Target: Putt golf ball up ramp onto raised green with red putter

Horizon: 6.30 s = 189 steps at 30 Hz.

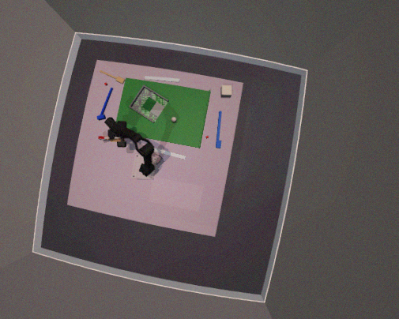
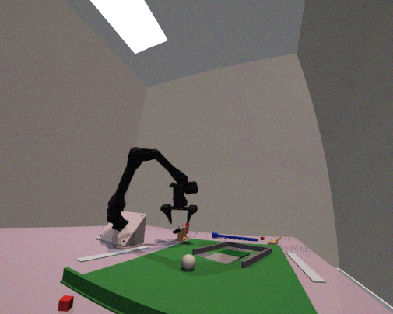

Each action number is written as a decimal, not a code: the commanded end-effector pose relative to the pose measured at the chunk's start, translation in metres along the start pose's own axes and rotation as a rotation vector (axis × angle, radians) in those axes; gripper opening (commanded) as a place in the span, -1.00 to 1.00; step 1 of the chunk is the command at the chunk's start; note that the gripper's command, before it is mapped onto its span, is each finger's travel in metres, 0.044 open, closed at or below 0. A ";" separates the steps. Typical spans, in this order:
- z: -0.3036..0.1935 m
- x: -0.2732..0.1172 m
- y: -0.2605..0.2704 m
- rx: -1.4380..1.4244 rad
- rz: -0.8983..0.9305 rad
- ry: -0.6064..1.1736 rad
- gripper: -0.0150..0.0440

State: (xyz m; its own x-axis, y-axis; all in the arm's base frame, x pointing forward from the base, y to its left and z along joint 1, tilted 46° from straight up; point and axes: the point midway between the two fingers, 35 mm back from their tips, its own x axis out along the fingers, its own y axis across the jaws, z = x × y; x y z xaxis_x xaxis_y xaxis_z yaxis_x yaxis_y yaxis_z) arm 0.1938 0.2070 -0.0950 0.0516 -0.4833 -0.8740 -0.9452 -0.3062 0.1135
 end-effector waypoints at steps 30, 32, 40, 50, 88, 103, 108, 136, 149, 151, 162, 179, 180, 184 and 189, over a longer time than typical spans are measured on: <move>-0.018 0.058 0.005 -0.003 0.014 0.013 1.00; -0.019 0.061 0.005 -0.003 0.014 0.013 1.00; -0.020 0.065 0.005 -0.003 0.014 0.014 1.00; -0.018 0.062 0.003 0.002 0.011 0.008 0.20; 0.004 -0.029 0.001 0.023 0.008 0.013 -0.49; -0.086 -0.068 -0.014 0.685 -0.047 0.071 -0.49; -0.118 -0.080 -0.014 0.907 -0.071 0.090 -0.49; -0.281 -0.126 0.038 2.102 -0.289 0.178 -0.49; -0.291 -0.119 0.042 2.156 -0.306 0.180 -0.49; -0.293 -0.111 0.042 2.157 -0.306 0.180 -0.49; -0.300 -0.088 0.043 2.157 -0.308 0.181 -0.49; -0.308 -0.063 0.044 2.157 -0.310 0.181 -0.49; -0.308 -0.062 0.044 2.157 -0.310 0.181 -0.49; -0.308 -0.064 0.043 2.163 -0.304 0.178 -0.49; -0.308 -0.064 0.043 2.163 -0.304 0.178 -0.49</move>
State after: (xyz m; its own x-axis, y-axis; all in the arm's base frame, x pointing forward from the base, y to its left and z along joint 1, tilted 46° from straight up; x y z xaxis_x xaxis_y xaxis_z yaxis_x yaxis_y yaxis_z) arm 0.2488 -0.0277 0.1109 0.1274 -0.6996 -0.7031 0.2984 0.7031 -0.6455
